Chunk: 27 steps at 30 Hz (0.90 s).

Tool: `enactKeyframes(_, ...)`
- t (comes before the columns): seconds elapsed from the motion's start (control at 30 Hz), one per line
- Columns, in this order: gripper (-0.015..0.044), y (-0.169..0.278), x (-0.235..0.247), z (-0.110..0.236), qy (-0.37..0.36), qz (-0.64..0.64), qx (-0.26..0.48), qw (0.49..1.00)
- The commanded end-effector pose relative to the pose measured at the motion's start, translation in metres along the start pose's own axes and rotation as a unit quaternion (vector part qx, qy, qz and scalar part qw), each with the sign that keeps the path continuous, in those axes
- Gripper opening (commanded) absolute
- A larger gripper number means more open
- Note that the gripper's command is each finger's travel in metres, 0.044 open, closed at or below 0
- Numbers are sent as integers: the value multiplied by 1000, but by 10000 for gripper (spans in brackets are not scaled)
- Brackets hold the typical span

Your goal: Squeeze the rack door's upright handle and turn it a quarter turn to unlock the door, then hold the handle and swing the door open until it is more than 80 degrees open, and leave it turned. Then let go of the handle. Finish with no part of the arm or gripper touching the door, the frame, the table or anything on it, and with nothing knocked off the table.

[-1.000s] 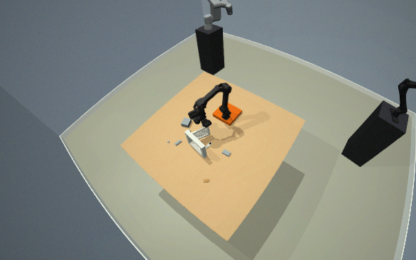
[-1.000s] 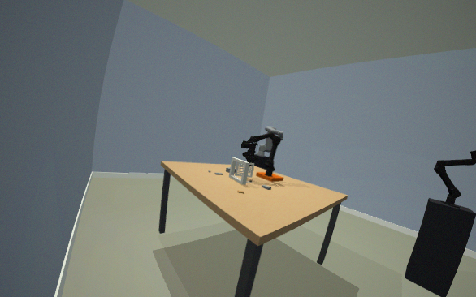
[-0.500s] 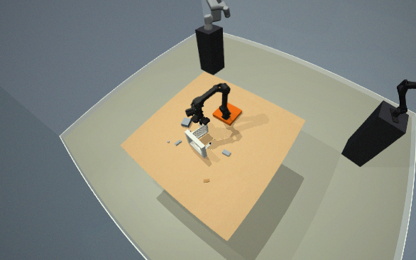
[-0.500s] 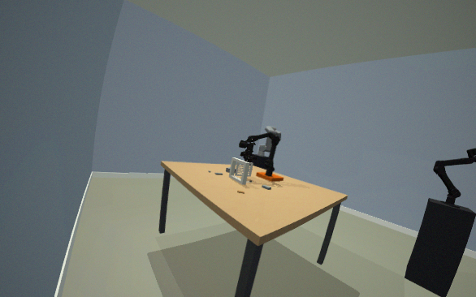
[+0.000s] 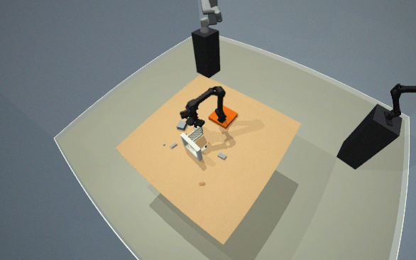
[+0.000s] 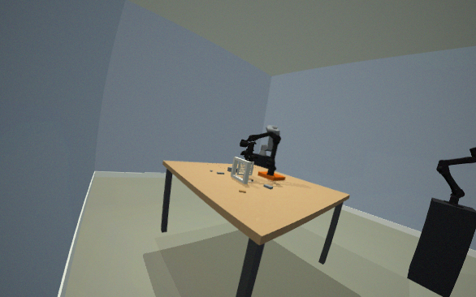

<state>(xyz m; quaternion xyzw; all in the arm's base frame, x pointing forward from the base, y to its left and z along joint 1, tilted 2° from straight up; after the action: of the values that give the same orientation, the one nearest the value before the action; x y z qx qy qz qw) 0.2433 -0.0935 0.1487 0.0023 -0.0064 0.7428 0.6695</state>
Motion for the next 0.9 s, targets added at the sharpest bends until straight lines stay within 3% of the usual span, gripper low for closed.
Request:
enactKeyframes(0.0,13,0,0,0,1,7,1,1000)
enactKeyframes(0.03,13,0,0,0,1,7,1,1000)
enactKeyframes(0.37,275,0,0,0,1,7,1,1000)
enactKeyframes(0.87,285,-1,-1,16,1,7,1,1000)
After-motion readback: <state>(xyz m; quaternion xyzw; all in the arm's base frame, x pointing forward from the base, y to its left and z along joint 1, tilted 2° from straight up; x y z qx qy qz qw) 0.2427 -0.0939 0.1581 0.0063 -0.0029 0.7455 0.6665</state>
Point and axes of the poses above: the point midway between the two fingers, 35 mm back from their tips, its own z axis back along the fingers, its own x axis across the jaws, y = z × x, the point moved 4 cm from there along z, back along the fingers
